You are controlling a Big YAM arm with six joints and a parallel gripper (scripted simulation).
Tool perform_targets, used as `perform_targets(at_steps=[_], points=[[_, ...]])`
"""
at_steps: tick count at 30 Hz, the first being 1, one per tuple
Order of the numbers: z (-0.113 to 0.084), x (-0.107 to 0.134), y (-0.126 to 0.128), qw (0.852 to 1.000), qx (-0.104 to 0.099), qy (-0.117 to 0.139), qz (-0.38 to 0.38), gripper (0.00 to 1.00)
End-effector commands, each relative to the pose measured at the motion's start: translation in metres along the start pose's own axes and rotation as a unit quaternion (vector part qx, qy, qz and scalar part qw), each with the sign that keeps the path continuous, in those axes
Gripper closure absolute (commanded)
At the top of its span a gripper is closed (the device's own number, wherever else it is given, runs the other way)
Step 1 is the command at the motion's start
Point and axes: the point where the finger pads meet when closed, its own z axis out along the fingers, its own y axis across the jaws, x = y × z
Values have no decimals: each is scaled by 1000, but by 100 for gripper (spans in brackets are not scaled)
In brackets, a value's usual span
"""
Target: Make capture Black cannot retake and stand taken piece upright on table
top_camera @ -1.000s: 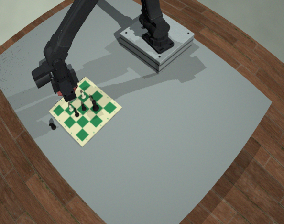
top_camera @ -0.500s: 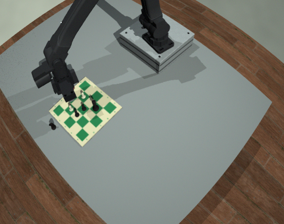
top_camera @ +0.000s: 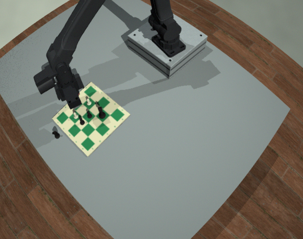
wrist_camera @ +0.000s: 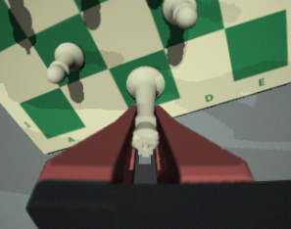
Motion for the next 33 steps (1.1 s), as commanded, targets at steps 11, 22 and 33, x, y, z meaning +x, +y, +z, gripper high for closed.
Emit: perform_targets(at_steps=[11,22,33], points=[[-23,-7,-22,999,33,-5,-5,100],[-85,0,-27,999,38,-5,-3,100],[-99,1,1,1000,-4,-2,-3,100]])
